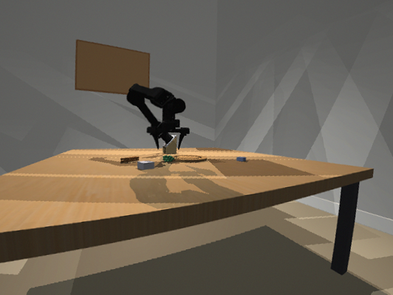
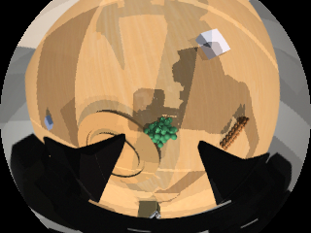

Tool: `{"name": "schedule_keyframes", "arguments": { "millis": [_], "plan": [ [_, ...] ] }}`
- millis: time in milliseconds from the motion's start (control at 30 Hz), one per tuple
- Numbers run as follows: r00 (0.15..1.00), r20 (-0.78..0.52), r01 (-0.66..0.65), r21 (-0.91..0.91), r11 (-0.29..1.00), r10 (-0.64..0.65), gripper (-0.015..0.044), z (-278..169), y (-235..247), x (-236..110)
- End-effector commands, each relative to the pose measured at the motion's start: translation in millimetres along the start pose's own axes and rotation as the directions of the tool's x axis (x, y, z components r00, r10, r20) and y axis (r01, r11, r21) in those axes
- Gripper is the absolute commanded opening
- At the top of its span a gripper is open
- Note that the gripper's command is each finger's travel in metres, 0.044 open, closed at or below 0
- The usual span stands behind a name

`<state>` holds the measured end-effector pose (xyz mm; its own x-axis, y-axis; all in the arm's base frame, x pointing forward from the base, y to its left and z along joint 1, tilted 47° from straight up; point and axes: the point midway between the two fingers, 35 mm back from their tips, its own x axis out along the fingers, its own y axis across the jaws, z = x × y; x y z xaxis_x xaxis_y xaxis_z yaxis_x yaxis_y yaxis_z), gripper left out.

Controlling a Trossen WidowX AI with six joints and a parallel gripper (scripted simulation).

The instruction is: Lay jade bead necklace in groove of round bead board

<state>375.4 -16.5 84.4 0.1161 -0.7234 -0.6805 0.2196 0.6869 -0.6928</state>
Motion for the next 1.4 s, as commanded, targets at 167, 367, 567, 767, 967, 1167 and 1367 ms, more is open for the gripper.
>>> {"name": "schedule_keyframes", "arguments": {
  "millis": [167, 367, 567, 767, 967, 1167, 1367],
  "plan": [
    [1.0, 0.002, 0.001, 0.006, 1.0, -0.001, 0.044, 0.5, -0.7, -0.8],
    [1.0, 0.002, 0.001, 0.006, 1.0, -0.001, 0.044, 0.5, -0.7, -0.8],
    [1.0, 0.002, 0.001, 0.006, 1.0, -0.001, 0.044, 0.5, -0.7, -0.8],
    [1.0, 0.002, 0.001, 0.006, 1.0, -0.001, 0.044, 0.5, -0.7, -0.8],
    [1.0, 0.002, 0.001, 0.021, 1.0, -0.001, 0.0414, 0.4, -0.9, -0.8],
    [1.0, 0.001, 0.0, 0.501, 0.866, -0.001, 0.0256, -6.1, -6.9, -2.0],
    [1.0, 0.001, 0.0, 0.686, 0.727, -0.001, 0.025, -9.2, -9.6, -2.6]
  ]
}}
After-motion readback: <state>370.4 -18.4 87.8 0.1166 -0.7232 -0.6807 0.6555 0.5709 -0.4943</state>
